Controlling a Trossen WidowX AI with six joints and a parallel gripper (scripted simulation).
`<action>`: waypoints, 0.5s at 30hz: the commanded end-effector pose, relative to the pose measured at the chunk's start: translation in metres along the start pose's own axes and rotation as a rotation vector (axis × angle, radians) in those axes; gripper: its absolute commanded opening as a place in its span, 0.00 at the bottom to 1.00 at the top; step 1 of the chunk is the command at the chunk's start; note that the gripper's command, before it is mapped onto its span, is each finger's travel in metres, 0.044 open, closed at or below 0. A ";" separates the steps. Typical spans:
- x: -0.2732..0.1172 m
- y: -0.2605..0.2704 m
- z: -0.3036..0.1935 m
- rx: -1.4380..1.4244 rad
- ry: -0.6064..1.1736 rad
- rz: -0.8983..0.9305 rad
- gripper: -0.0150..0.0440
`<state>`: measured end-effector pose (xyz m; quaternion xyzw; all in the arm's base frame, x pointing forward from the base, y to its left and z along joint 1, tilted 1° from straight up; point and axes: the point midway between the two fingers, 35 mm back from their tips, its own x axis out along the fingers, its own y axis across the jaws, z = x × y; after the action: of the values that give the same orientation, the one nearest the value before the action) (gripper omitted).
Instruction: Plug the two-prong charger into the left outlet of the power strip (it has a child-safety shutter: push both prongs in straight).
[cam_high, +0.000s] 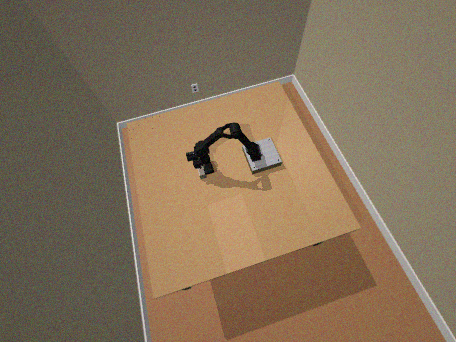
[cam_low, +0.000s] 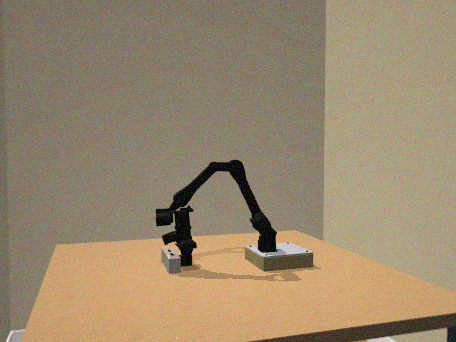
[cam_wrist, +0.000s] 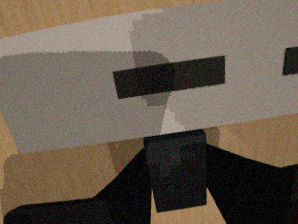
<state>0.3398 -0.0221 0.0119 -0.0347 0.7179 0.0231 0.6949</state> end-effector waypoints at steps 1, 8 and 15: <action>-0.002 0.000 0.003 0.003 -0.007 -0.002 0.25; -0.001 0.000 0.003 0.003 -0.007 -0.002 0.25; -0.002 0.000 0.005 0.003 -0.007 -0.002 0.25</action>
<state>0.3401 -0.0221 0.0119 -0.0344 0.7194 0.0231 0.6933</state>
